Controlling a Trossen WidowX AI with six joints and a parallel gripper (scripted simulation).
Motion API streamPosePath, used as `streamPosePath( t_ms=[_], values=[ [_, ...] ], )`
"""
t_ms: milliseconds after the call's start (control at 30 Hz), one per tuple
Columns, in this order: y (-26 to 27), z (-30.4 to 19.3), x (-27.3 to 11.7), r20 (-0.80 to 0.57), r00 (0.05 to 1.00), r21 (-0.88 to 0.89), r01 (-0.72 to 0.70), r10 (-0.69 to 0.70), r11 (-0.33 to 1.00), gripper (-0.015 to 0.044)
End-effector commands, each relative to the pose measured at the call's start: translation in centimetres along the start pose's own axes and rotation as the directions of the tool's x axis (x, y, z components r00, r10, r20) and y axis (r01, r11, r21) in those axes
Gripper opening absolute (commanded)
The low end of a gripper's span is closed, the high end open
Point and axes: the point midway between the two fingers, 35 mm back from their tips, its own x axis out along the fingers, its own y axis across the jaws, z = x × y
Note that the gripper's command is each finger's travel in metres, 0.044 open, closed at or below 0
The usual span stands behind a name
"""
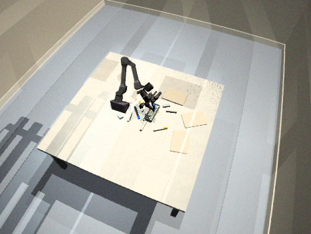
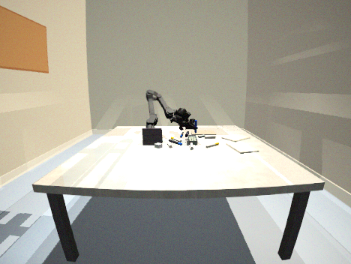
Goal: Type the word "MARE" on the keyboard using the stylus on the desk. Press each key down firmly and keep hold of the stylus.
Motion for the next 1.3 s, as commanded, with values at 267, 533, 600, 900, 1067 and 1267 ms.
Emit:
streamPosePath(
  t_ms=[267, 533, 600, 900, 1067, 1267],
  values=[
    [-0.5, -1.2, 0.3, -0.007, 1.000, 0.000, 0.012, -0.012, 1.000, 0.0079],
    [-0.5, -1.5, 0.4, -0.008, 1.000, 0.000, 0.013, -0.013, 1.000, 0.0081],
    [-0.5, -1.5, 0.5, -0.008, 1.000, 0.000, 0.013, -0.013, 1.000, 0.0081],
    [-0.5, -1.9, 0.6, -0.008, 1.000, 0.000, 0.013, -0.013, 1.000, 0.0081],
    [-0.5, -2.1, 0.7, -0.008, 1.000, 0.001, 0.013, -0.013, 1.000, 0.0081],
    [-0.5, -2.3, 0.7, -0.008, 1.000, 0.001, 0.013, -0.013, 1.000, 0.0081]
  ],
)
